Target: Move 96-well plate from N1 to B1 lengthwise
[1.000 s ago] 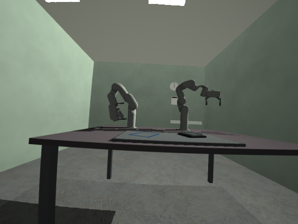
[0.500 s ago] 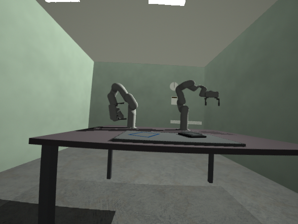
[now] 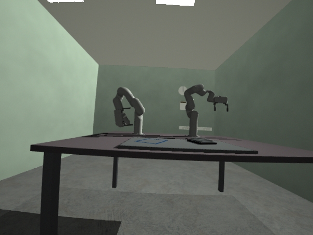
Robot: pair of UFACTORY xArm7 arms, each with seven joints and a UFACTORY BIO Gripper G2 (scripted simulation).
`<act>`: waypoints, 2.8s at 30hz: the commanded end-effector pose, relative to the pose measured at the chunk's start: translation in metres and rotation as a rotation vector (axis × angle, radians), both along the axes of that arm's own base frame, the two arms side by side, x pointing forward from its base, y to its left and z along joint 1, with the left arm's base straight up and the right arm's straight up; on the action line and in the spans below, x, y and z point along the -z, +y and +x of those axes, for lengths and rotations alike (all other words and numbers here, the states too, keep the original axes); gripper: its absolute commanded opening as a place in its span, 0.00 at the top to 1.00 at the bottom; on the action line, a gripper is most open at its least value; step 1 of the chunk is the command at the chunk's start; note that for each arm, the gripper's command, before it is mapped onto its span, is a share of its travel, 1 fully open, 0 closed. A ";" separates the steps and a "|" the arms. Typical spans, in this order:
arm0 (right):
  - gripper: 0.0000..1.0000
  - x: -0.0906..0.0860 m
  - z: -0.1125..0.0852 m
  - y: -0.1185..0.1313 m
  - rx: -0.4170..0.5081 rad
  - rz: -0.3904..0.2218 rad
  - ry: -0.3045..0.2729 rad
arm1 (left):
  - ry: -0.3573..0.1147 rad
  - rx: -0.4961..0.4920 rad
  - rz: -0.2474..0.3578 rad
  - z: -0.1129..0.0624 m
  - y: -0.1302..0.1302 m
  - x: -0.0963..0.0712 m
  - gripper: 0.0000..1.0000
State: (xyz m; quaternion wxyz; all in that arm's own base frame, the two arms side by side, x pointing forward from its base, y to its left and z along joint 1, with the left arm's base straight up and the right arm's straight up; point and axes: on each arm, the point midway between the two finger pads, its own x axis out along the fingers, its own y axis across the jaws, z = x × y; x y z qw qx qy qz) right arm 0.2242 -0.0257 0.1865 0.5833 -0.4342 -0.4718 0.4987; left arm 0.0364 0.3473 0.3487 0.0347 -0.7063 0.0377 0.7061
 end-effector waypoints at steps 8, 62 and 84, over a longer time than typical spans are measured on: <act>0.63 -0.015 0.023 -0.003 0.000 -0.001 -0.001 | 0.000 -0.002 0.004 -0.001 0.001 -0.001 0.00; 0.63 -0.129 0.265 -0.012 0.244 0.275 0.356 | 0.000 -0.002 0.004 -0.001 0.001 -0.001 0.00; 0.63 -0.139 0.326 -0.014 0.523 0.543 0.594 | 0.000 -0.002 0.004 -0.001 0.001 -0.001 0.00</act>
